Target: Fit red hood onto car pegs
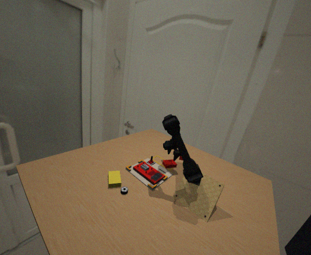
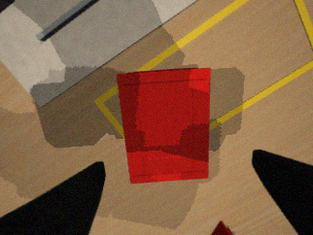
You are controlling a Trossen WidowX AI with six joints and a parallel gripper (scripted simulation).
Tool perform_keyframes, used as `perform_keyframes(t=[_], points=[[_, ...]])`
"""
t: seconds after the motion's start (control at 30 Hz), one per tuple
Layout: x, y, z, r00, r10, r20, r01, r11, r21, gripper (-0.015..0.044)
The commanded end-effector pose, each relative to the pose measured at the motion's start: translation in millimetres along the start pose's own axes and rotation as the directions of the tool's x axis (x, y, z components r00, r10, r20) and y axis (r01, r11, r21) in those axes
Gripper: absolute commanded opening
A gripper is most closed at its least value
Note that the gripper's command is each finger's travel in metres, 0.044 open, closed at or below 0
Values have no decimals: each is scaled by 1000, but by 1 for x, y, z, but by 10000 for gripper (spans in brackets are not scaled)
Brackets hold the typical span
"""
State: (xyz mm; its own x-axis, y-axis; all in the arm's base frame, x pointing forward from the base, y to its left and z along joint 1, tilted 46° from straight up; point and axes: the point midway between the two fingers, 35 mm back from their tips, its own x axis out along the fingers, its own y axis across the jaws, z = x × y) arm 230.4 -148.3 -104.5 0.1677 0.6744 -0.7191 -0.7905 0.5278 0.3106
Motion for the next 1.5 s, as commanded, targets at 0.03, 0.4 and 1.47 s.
perform_keyframes(t=[0.03, 0.4, 1.47], points=[[6, 3, 1, 1000, 8, 6, -8, 1000, 8, 440], [15, 3, 2, 1000, 8, 7, -8, 1000, 8, 440], [40, 4, 4, 1000, 9, 9, -9, 1000, 7, 440]])
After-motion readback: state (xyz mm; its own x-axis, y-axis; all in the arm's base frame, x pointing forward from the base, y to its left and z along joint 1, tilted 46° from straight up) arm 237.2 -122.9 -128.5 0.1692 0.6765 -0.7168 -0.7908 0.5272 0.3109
